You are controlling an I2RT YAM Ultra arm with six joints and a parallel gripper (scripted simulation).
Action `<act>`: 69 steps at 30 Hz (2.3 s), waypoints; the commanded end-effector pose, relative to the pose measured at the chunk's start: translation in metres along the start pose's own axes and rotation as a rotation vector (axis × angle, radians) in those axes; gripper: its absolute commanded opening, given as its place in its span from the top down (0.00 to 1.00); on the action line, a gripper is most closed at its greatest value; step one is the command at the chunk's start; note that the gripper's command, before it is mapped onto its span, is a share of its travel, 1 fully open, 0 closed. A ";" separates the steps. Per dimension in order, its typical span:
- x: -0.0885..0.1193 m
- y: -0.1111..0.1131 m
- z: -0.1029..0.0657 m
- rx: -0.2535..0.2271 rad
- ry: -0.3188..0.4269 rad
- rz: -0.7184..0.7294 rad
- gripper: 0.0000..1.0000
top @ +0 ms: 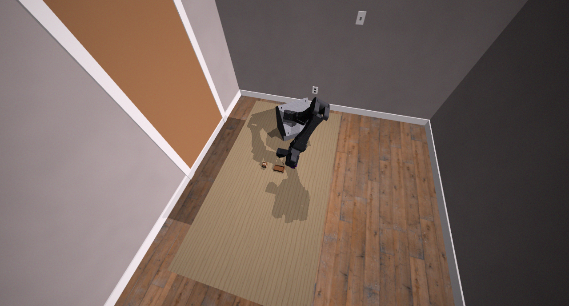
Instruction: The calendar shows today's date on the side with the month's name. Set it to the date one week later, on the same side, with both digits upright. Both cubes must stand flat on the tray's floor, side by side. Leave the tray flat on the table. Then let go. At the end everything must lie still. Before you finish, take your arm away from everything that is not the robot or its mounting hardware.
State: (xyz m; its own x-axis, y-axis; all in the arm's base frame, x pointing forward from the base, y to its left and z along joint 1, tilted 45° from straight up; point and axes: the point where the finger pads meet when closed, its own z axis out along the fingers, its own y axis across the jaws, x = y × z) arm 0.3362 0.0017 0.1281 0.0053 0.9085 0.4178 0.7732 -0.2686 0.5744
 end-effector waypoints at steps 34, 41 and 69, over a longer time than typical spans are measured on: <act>-0.127 -0.005 -0.016 0.002 -0.009 -0.006 0.73; -0.127 -0.005 -0.010 0.003 -0.010 -0.006 0.73; -0.129 -0.003 0.047 0.003 -0.009 -0.006 0.73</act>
State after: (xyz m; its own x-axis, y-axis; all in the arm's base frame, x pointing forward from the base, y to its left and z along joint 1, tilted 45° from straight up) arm 0.3597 -0.0935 0.0367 -0.0056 0.9064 0.4223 0.7866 -0.2567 0.5616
